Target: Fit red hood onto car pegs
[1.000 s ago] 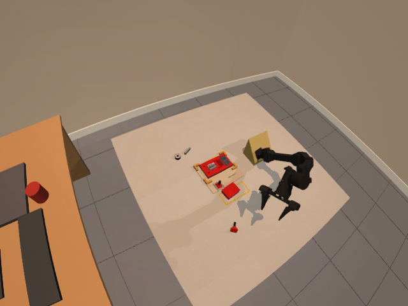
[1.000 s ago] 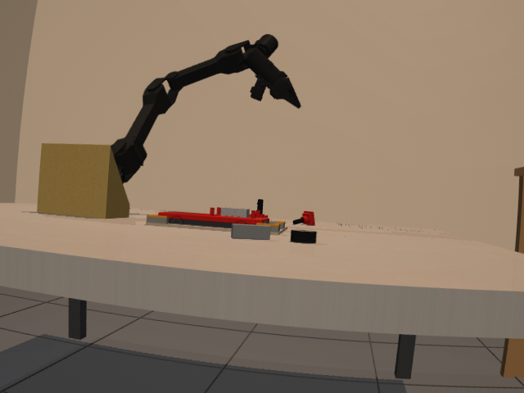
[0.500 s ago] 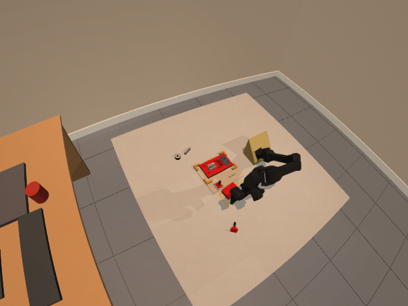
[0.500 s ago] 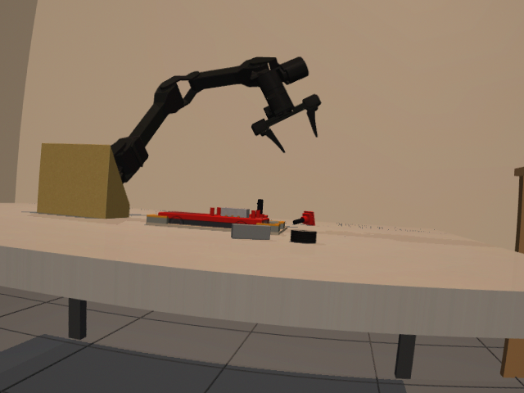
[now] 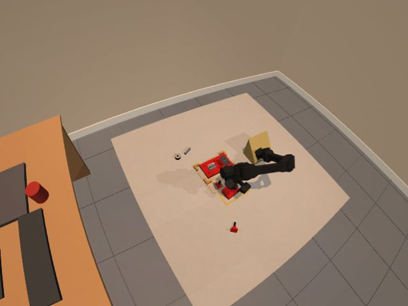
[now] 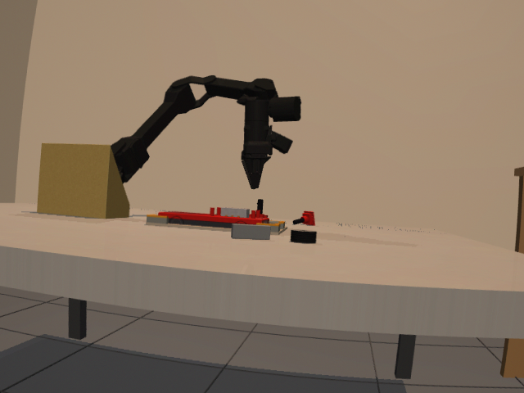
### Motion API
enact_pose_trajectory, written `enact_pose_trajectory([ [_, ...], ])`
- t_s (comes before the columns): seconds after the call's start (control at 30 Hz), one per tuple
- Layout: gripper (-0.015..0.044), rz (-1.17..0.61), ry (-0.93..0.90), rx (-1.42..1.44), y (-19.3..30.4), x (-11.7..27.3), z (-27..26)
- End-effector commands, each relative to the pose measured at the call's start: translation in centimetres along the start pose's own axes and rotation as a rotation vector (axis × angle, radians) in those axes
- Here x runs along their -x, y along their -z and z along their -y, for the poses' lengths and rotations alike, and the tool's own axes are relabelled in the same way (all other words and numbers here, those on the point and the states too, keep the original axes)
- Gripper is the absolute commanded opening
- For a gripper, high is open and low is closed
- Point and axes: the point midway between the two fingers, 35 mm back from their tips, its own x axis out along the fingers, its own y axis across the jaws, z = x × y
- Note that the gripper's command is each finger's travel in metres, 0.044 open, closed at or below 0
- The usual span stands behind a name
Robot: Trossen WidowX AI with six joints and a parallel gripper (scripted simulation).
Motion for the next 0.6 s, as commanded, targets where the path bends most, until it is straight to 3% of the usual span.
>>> enact_pose_trajectory([
  [0.0,0.044,-0.039,-0.008,-0.127,1.19,-0.61,0.28],
  [0.57,0.044,-0.039,-0.007,-0.127,1.21,-1.38,0.23],
])
